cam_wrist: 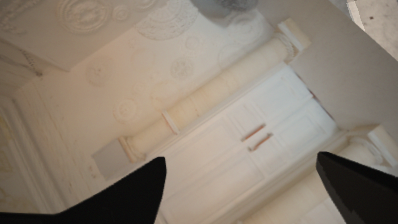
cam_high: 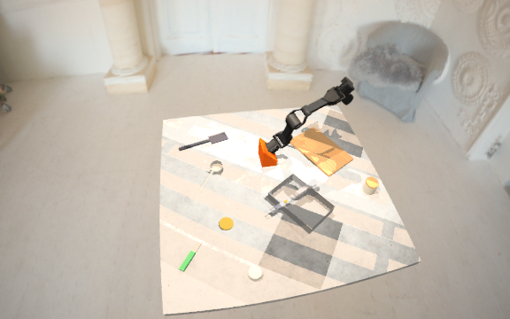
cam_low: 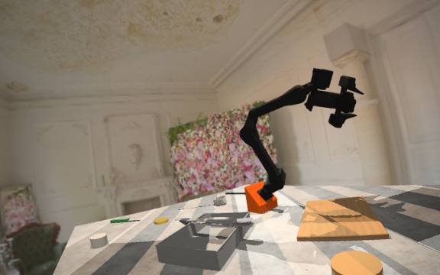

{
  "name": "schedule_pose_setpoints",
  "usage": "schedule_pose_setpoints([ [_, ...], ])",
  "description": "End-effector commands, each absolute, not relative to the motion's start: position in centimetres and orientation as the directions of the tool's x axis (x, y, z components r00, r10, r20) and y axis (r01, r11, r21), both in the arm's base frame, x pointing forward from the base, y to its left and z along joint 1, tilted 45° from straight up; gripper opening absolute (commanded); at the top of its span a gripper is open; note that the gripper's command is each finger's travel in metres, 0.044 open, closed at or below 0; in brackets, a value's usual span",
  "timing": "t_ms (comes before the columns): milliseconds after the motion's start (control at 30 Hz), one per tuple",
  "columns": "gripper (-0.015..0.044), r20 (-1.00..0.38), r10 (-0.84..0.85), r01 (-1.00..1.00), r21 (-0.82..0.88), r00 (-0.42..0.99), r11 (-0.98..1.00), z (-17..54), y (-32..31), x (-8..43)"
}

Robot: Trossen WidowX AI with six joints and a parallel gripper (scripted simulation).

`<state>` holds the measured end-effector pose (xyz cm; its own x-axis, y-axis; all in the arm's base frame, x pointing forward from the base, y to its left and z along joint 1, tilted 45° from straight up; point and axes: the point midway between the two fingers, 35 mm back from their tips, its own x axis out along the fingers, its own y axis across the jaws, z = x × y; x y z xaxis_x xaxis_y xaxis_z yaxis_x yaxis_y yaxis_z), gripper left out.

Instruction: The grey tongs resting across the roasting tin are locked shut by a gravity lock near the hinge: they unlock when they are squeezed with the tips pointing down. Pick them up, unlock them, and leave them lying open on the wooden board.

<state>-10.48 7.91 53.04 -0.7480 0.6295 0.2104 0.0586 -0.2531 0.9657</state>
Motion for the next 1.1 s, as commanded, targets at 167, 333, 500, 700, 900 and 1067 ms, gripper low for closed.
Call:
schedule_pose_setpoints([
  [167,0.0260,0.177,0.680,0.012,0.971,-0.712,-0.240,52.5,9.9,-10.6],
  [333,0.0260,0.115,0.764,-0.064,0.978,-0.635,-0.201,51.2,13.6,-10.1],
  [500,0.0260,0.037,0.852,-0.137,0.982,-0.522,-0.127,49.4,18.0,-8.3],
  [700,0.0260,-0.077,0.940,-0.199,0.980,-0.332,0.010,46.3,23.6,-3.4],
  [900,0.0260,-0.193,0.973,-0.195,0.967,-0.124,0.167,42.5,27.3,4.0],
  [1067,0.0260,-0.272,0.962,-0.147,0.951,0.019,0.271,39.4,28.3,10.4],
])
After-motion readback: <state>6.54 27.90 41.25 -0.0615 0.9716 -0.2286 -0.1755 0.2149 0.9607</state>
